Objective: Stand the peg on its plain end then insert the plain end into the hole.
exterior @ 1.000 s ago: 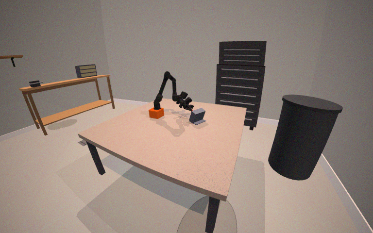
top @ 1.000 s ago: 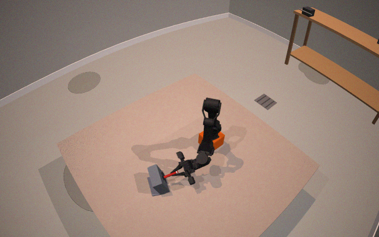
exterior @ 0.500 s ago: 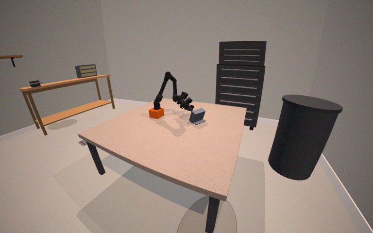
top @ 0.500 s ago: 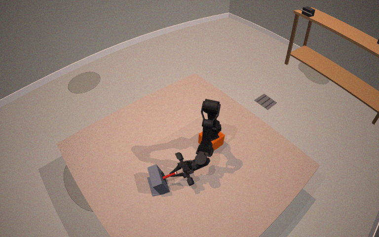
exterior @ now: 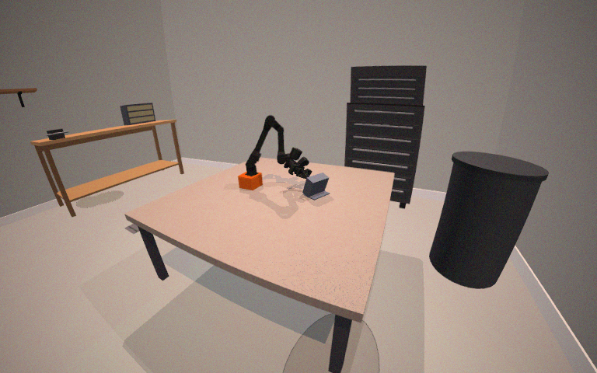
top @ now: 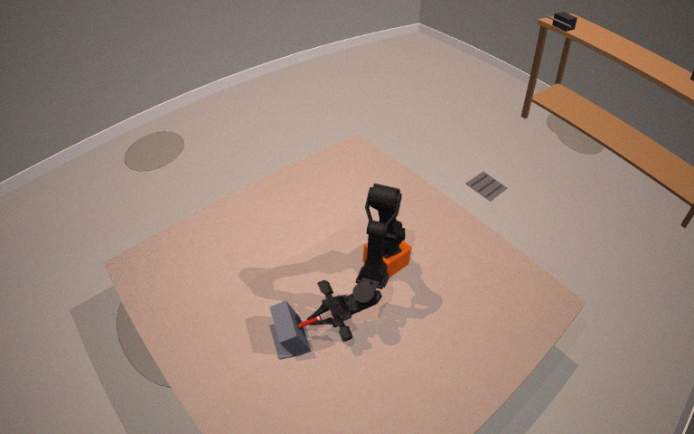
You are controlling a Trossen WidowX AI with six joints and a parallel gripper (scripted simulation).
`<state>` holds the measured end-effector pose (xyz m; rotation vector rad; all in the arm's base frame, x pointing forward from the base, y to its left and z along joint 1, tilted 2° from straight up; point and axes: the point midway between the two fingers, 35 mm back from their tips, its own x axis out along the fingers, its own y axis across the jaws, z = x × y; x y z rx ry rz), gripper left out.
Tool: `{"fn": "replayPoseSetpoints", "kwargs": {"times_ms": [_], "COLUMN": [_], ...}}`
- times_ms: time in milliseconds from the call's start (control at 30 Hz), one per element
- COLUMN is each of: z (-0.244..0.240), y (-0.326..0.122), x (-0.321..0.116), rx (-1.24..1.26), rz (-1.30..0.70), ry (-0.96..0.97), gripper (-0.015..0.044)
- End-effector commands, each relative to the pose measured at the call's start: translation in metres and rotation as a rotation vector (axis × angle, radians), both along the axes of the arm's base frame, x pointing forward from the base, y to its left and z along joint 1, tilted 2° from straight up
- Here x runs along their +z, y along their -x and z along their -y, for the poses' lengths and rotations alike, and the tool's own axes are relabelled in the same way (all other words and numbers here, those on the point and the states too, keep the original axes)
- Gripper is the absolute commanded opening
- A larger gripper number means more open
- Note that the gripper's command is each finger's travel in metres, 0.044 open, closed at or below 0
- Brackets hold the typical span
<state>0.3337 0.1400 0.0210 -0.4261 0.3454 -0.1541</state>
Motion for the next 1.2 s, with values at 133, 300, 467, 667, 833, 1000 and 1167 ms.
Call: {"fn": "replayPoseSetpoints", "kwargs": {"times_ms": [133, 300, 467, 667, 833, 1000, 1167], "z": [0.0, 0.001, 0.001, 0.002, 0.002, 0.003, 0.003], "y": [-0.005, -0.009, -0.012, -0.014, -0.015, -0.015, -0.015], "x": [-0.003, -0.004, -0.005, -0.005, -0.005, -0.005, -0.005], "rx": [0.004, 0.004, 0.004, 0.004, 0.004, 0.0, 0.0], "rz": [-0.003, -0.002, -0.002, -0.002, -0.002, 0.0, 0.0], "ry": [0.006, 0.006, 0.006, 0.006, 0.006, 0.001, 0.001], "gripper": [0.0, 0.0, 0.0, 0.0, 0.0, 0.0, 0.0]}}
